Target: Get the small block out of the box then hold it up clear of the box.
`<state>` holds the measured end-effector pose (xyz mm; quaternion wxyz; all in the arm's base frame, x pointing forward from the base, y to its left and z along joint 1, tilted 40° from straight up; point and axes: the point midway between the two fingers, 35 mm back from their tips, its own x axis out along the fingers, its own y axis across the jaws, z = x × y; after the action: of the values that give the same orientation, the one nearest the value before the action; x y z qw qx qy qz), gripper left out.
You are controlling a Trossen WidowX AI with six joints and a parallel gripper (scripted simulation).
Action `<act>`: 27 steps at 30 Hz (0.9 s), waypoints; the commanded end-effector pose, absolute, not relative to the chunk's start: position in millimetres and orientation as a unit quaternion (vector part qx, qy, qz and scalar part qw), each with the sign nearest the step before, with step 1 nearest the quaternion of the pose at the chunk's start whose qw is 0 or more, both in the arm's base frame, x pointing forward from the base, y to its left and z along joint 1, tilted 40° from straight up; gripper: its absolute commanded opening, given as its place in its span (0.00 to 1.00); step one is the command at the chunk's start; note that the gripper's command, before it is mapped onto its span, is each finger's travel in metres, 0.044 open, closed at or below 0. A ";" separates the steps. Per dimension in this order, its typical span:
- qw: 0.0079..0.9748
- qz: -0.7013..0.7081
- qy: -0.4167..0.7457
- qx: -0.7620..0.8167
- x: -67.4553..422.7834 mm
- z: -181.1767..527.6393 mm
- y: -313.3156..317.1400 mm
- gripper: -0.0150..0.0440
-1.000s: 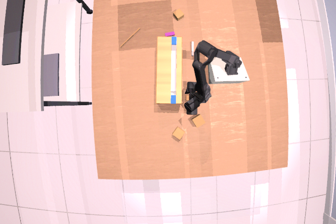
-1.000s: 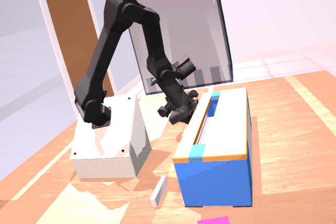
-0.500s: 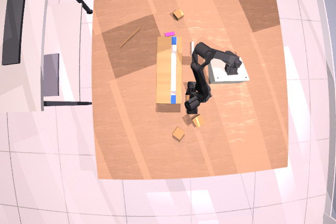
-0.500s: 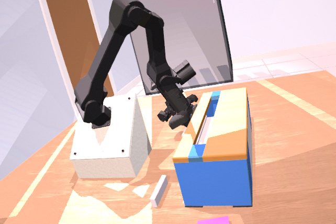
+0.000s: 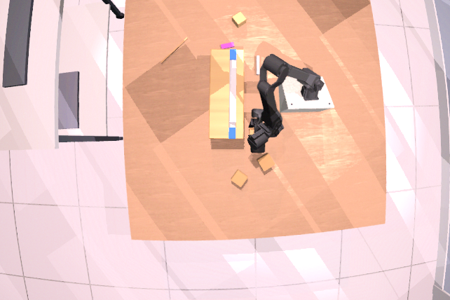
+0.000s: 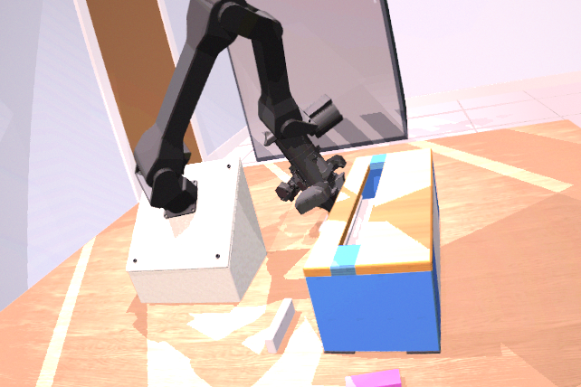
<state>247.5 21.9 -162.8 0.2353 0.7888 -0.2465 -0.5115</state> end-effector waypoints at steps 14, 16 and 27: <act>0.238 -0.510 -0.244 0.790 250.6 -124.0 55.8 0.25; 0.244 -0.514 -0.232 0.789 250.9 -120.1 59.1 0.25; 0.303 -0.542 -0.130 0.773 249.0 -87.0 85.5 0.25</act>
<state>250.6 79.4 -95.6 0.2913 0.7759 -0.1552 -0.5376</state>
